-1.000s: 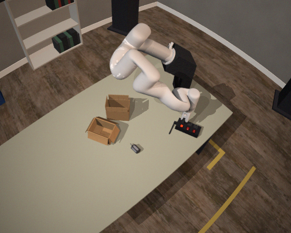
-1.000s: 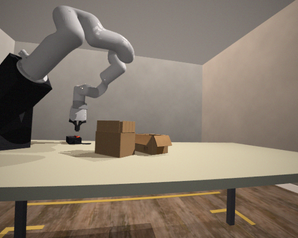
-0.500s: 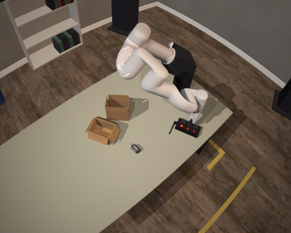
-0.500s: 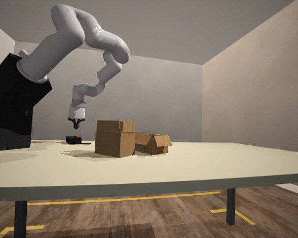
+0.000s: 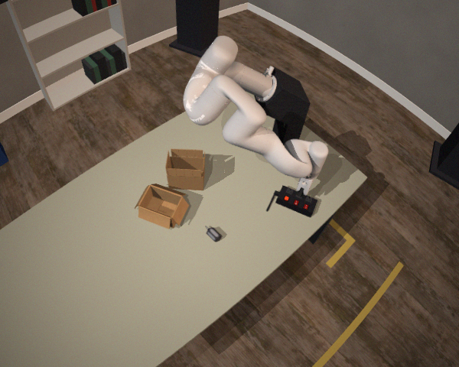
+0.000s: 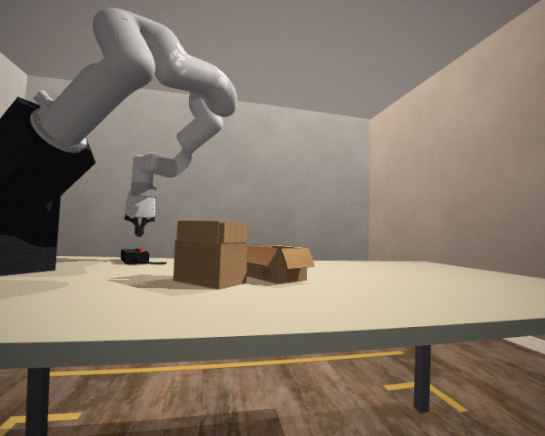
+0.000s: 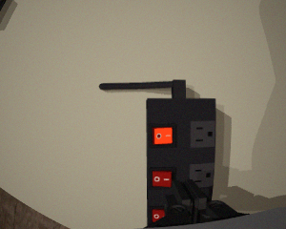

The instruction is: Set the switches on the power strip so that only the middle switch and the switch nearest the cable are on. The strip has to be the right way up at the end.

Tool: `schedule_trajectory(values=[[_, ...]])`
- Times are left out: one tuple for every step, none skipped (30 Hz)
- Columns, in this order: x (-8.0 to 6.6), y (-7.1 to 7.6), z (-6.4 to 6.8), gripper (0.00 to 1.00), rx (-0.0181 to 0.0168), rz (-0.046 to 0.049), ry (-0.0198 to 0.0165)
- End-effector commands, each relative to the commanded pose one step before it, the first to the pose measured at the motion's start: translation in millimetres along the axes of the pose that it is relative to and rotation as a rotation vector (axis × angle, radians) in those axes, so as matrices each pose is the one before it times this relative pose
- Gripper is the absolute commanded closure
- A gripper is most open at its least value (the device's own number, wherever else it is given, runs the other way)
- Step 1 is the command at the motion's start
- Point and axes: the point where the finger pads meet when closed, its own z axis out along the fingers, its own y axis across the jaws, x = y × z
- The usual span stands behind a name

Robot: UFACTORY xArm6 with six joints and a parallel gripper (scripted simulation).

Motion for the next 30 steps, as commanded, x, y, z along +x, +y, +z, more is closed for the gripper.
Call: schedule_trajectory(values=[[-0.81, -0.71, -0.92, 1.00, 0.00143, 0.00036, -0.00201], [0.00, 0.00, 0.00, 1.00, 0.00000, 0.00000, 0.00000], [0.00, 0.00, 0.00, 1.00, 0.00000, 0.00000, 0.00000], [0.00, 0.00, 0.00, 1.00, 0.00000, 0.00000, 0.00000], [0.00, 0.00, 0.00, 1.00, 0.00000, 0.00000, 0.00000], [0.00, 0.00, 0.00, 1.00, 0.00000, 0.00000, 0.00000], [0.00, 0.00, 0.00, 1.00, 0.00000, 0.00000, 0.00000], [0.00, 0.00, 0.00, 1.00, 0.00000, 0.00000, 0.00000], [0.00, 0.00, 0.00, 1.00, 0.00000, 0.00000, 0.00000], [0.00, 0.00, 0.00, 1.00, 0.00000, 0.00000, 0.00000], [0.00, 0.00, 0.00, 1.00, 0.00000, 0.00000, 0.00000], [0.00, 0.00, 0.00, 1.00, 0.00000, 0.00000, 0.00000], [0.00, 0.00, 0.00, 1.00, 0.00000, 0.00000, 0.00000], [0.00, 0.00, 0.00, 1.00, 0.00000, 0.00000, 0.00000], [0.00, 0.00, 0.00, 1.00, 0.00000, 0.00000, 0.00000], [0.00, 0.00, 0.01, 1.00, 0.00000, 0.00000, 0.00000], [0.00, 0.00, 0.03, 1.00, 0.00000, 0.00000, 0.00000], [0.00, 0.00, 0.06, 1.00, 0.00000, 0.00000, 0.00000], [0.00, 0.00, 0.10, 1.00, 0.00000, 0.00000, 0.00000], [0.00, 0.00, 0.15, 1.00, 0.00000, 0.00000, 0.00000], [0.00, 0.00, 0.20, 1.00, 0.00000, 0.00000, 0.00000], [0.00, 0.00, 0.26, 1.00, 0.00000, 0.00000, 0.00000], [0.00, 0.00, 0.32, 1.00, 0.00000, 0.00000, 0.00001], [0.00, 0.00, 0.38, 1.00, 0.00000, 0.00000, 0.00001], [0.00, 0.00, 0.45, 1.00, 0.00000, 0.00000, 0.00001], [0.00, 0.00, 0.51, 1.00, 0.00000, 0.00000, 0.00001], [0.00, 0.00, 0.58, 1.00, 0.00000, 0.00000, 0.00001], [0.00, 0.00, 0.65, 1.00, 0.00000, 0.00000, 0.00001], [0.00, 0.00, 0.72, 1.00, 0.00000, 0.00000, 0.00001], [0.00, 0.00, 0.00, 1.00, 0.00000, 0.00000, 0.00000]])
